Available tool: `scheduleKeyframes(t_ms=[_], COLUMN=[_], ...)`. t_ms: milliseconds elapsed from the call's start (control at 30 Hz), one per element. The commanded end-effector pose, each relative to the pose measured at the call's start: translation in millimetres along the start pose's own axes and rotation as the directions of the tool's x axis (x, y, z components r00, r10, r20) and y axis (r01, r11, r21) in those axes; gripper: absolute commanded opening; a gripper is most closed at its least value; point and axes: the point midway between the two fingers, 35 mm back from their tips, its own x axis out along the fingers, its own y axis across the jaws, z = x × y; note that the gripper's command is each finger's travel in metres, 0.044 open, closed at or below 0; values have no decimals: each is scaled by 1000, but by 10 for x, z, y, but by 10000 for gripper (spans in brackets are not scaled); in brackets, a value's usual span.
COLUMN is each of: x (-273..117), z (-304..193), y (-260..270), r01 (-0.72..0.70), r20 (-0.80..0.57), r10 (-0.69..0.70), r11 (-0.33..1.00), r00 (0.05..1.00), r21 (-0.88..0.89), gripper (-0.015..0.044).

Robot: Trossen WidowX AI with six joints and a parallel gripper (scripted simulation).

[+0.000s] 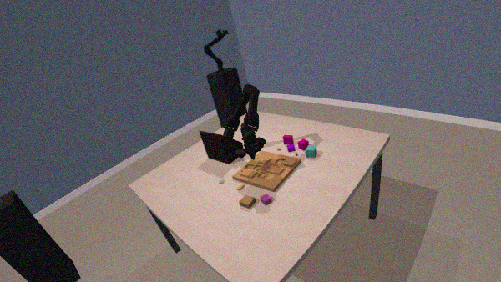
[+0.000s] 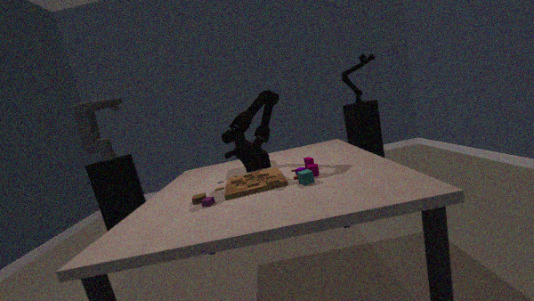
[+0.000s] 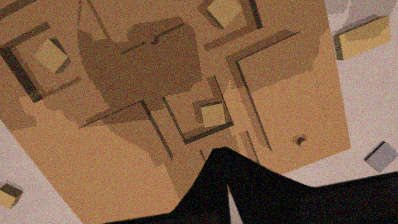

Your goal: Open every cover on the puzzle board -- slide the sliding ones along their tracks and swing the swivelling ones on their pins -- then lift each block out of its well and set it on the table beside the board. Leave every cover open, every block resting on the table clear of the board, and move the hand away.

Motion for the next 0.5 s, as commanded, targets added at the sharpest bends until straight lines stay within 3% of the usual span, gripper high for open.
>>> scheduleKeyframes(t_ms=[0, 467], x=[-3, 493], z=[23, 39], y=[-23, -30], r01=[5, 2], r20=[5, 5], r10=[-4, -2], r11=[1000, 1000], r00=[1000, 1000], r21=[-20, -21], gripper=[0, 0])
